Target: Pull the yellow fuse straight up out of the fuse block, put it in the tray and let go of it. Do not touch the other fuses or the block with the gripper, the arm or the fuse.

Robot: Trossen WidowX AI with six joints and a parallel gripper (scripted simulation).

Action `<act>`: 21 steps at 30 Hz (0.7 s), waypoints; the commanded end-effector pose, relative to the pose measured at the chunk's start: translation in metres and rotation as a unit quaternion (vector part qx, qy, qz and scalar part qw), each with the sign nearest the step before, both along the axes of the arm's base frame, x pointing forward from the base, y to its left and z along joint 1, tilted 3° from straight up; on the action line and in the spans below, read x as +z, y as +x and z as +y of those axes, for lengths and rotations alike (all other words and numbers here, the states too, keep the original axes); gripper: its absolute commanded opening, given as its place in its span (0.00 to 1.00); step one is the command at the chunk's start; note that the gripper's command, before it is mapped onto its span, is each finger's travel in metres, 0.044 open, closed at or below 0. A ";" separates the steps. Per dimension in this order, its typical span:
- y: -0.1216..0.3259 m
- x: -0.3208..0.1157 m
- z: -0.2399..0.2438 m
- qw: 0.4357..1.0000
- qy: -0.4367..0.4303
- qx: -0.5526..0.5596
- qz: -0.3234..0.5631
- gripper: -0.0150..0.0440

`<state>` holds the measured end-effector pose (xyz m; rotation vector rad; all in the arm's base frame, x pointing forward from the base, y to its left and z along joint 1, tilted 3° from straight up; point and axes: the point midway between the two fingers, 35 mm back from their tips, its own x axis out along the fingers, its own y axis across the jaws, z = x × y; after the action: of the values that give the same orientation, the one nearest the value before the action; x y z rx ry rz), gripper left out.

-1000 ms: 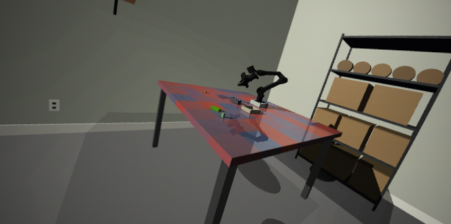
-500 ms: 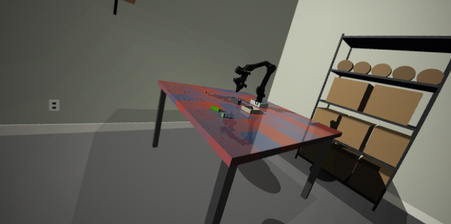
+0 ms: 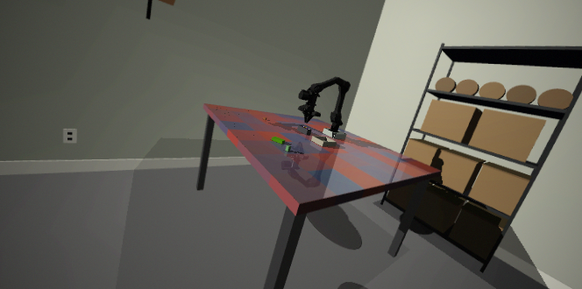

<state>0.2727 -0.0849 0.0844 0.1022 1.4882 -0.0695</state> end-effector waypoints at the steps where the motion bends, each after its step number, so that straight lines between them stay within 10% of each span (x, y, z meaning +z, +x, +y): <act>1: 0.000 -0.005 0.000 1.000 -0.001 0.003 0.004 0.36; 21: 0.000 -0.024 0.000 1.000 -0.001 0.003 0.004 0.36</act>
<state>0.2745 -0.0848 0.0655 0.0974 1.4860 -0.0658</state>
